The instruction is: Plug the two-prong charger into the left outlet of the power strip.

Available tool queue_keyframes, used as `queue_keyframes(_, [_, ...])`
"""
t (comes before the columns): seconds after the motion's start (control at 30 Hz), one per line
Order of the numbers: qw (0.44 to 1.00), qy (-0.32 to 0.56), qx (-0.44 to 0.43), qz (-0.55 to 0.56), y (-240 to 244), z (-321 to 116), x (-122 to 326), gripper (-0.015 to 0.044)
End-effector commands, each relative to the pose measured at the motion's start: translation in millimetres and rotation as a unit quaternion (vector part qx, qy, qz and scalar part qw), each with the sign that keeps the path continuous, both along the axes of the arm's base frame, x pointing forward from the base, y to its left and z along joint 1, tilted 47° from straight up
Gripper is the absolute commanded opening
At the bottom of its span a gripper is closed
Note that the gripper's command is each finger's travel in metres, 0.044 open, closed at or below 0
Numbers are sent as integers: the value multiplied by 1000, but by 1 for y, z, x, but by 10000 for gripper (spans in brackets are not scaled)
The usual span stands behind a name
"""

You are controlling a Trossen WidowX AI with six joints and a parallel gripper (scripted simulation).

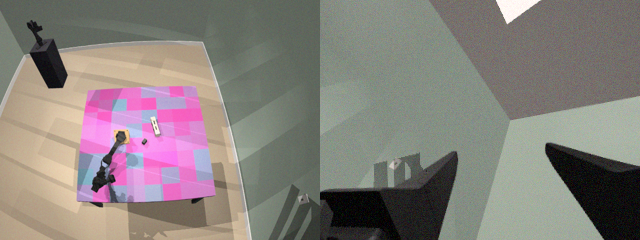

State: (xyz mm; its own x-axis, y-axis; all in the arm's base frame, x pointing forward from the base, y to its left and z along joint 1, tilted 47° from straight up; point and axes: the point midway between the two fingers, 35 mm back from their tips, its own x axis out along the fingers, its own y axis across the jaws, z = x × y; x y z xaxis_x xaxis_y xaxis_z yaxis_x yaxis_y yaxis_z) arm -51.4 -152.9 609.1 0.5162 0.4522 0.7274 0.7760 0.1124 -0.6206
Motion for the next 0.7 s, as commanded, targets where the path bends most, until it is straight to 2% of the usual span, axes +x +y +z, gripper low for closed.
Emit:
queue_keyframes(0.0, [1000, 2, -1, 0, 2, 0, 1, 426])
queue_keyframes(0.03, [1000, 8, -4, 2, 6, 1, 4, 440])
queue_keyframes(0.33, [991, 121, -48, 14, 84, -3, 54, 440])
queue_keyframes(0.67, [965, 249, -80, 8, 158, -27, 113, 440])
